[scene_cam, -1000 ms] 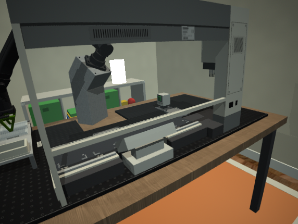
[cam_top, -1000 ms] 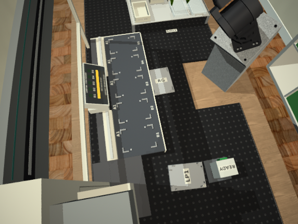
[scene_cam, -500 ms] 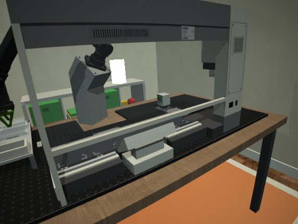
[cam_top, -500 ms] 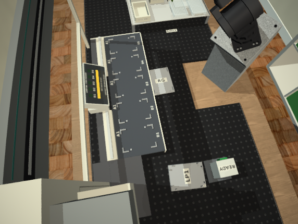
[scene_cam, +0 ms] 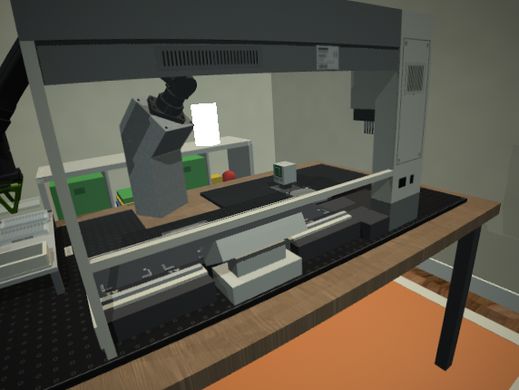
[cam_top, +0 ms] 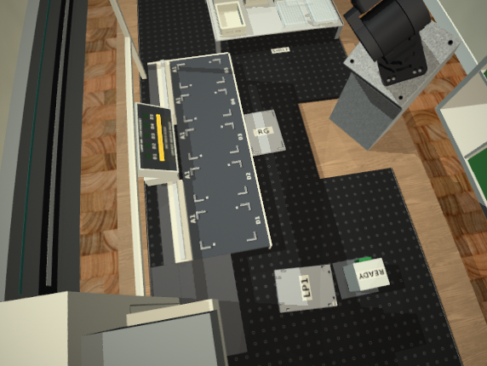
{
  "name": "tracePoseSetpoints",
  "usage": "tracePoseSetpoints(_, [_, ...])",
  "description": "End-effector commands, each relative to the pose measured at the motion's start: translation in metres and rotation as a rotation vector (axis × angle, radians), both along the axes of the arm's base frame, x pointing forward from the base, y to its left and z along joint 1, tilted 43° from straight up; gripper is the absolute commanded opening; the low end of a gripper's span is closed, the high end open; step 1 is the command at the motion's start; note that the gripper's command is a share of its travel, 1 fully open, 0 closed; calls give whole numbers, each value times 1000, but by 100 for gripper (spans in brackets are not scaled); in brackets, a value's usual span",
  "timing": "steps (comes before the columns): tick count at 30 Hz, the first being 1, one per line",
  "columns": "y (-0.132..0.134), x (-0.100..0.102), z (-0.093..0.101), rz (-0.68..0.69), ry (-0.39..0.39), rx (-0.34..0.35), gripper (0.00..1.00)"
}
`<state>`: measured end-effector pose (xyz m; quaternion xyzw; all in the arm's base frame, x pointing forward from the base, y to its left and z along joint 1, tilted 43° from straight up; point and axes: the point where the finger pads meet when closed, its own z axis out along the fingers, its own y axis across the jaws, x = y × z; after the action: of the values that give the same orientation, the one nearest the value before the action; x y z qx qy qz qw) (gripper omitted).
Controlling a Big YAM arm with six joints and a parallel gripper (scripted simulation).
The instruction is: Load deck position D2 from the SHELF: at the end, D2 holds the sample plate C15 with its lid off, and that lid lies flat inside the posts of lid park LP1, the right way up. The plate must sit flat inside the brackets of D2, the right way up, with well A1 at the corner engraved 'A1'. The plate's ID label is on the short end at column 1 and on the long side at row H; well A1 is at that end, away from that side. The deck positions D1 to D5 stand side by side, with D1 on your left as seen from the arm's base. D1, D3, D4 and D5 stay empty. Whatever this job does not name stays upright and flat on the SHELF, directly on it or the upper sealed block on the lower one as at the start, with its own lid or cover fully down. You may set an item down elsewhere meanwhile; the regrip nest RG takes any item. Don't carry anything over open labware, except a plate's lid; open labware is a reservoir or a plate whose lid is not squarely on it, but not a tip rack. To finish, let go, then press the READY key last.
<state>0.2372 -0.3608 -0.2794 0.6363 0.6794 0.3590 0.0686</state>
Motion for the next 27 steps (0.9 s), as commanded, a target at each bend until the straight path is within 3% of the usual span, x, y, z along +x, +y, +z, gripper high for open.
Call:
tracePoseSetpoints(1, [-21, -13, 20, -21, -10, -32, 0])
tracePoseSetpoints(27, [-40, -35, 50, -20, -11, -41, 0])
